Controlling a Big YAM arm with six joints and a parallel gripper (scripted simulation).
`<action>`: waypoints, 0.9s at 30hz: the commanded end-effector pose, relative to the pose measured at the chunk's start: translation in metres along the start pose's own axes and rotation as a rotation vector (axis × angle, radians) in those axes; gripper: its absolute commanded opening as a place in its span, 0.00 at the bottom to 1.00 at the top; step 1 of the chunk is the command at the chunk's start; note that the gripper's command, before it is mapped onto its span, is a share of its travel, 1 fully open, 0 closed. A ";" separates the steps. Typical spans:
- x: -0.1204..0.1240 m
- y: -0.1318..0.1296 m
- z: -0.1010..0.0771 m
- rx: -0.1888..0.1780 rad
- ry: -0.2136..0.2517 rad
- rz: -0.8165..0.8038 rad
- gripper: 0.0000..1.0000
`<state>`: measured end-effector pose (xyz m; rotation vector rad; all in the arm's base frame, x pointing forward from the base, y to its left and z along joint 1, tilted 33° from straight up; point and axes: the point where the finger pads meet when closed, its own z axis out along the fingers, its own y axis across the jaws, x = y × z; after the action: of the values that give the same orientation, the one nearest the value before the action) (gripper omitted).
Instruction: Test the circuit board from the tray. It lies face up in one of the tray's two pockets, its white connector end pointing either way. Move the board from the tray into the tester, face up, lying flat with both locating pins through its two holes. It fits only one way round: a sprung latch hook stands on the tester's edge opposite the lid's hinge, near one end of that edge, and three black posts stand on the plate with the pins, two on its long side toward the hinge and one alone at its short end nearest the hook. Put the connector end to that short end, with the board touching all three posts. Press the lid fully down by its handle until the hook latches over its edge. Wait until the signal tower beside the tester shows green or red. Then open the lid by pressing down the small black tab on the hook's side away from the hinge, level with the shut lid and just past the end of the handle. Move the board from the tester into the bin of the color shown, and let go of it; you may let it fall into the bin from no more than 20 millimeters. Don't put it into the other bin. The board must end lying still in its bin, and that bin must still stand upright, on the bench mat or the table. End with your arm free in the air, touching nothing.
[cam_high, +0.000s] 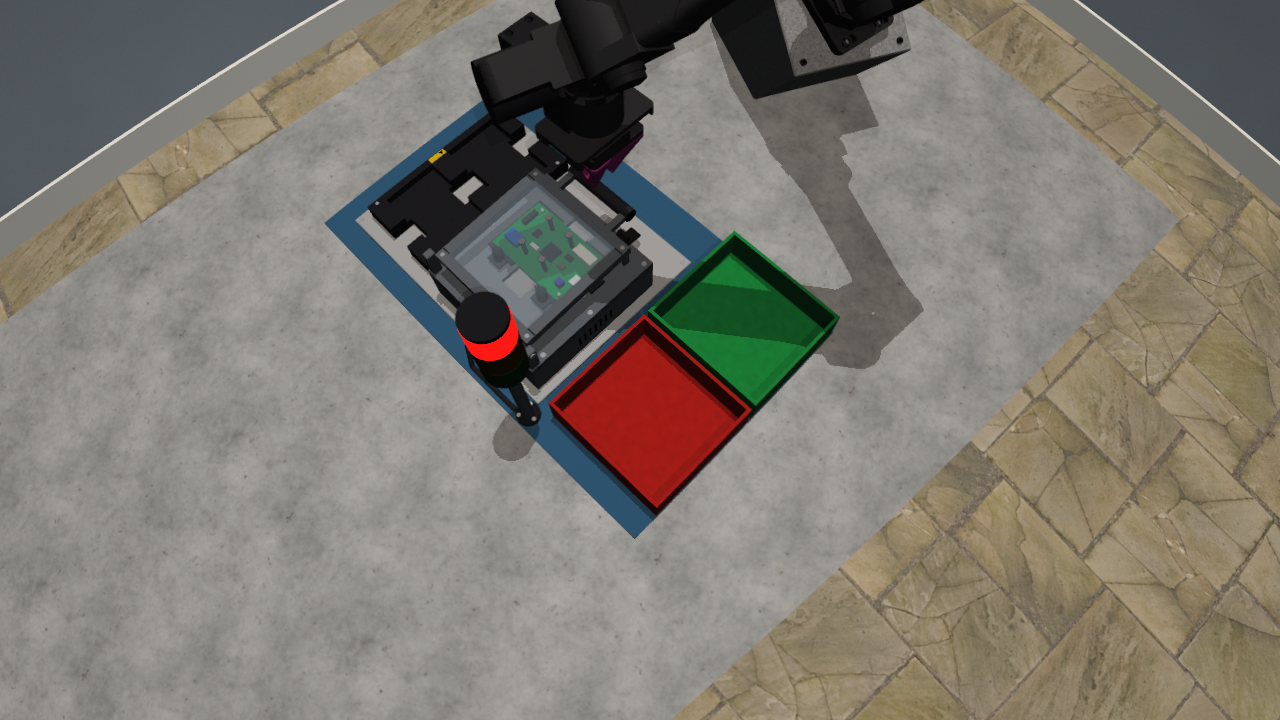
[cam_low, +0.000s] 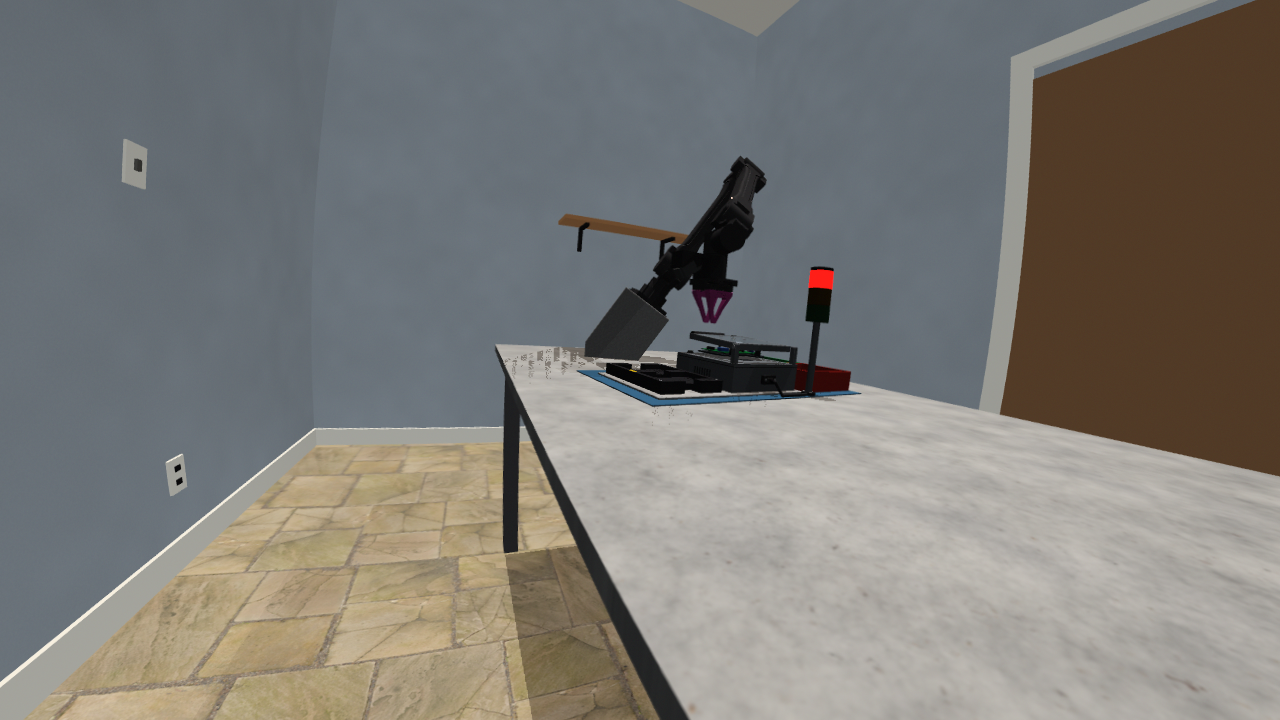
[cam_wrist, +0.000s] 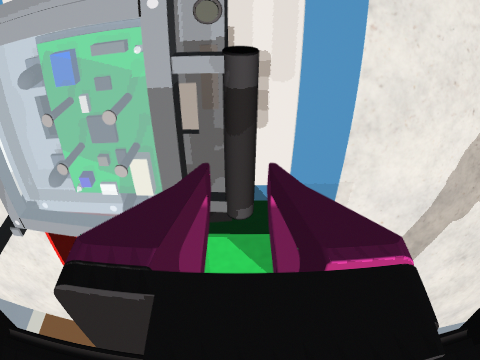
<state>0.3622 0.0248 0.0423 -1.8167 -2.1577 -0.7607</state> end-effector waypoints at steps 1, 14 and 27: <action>0.001 0.004 0.005 -0.001 -0.004 -0.002 0.26; -0.003 0.008 0.010 -0.022 -0.012 0.001 0.26; -0.002 0.006 0.013 -0.011 -0.008 -0.001 0.26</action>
<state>0.3646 0.0323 0.0304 -1.8159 -2.1583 -0.7617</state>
